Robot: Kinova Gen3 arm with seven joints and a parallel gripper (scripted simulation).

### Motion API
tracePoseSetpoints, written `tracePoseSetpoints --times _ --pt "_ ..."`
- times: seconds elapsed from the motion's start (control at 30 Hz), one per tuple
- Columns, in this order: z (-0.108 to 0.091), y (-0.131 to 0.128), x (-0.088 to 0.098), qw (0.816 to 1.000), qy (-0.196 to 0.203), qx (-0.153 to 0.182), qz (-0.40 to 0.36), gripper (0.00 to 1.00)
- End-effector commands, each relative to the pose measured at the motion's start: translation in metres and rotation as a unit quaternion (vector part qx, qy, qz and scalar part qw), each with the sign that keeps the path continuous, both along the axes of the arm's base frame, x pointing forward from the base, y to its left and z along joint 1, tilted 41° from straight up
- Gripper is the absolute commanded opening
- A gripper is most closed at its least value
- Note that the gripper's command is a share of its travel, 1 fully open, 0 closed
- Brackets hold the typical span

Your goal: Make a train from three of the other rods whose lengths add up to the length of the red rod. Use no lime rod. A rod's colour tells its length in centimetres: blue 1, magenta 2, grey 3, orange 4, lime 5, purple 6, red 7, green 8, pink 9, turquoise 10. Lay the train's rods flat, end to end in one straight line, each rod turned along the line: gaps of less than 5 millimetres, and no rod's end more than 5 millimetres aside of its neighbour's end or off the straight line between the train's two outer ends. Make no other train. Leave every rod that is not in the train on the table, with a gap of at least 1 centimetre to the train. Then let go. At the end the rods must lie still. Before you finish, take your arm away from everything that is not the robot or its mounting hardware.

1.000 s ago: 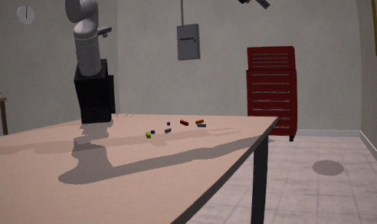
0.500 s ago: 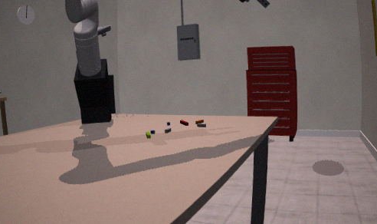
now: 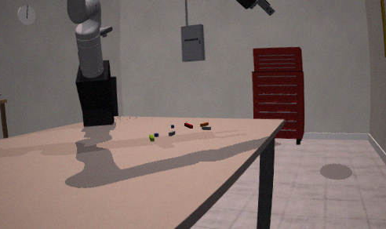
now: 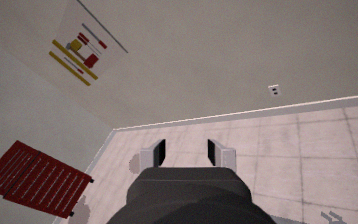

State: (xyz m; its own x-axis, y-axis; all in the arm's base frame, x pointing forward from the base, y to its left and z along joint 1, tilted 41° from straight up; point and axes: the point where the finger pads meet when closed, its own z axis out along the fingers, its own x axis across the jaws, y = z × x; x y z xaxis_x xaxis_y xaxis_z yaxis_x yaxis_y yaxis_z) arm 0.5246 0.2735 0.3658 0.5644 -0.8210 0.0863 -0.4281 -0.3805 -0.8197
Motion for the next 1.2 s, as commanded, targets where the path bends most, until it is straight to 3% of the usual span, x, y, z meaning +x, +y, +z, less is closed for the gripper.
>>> tracePoseSetpoints --times 0.0,1.0,1.03,1.17 --pt "0.001 0.015 -0.007 1.0 -0.003 -0.002 0.009 1.0" --pt "0.001 0.015 -0.007 1.0 -0.003 -0.002 0.009 1.0" --pt "-0.017 0.011 -0.007 1.0 0.012 0.002 -0.012 1.0" --pt "-0.017 0.011 -0.007 1.0 0.012 0.002 -0.012 1.0"
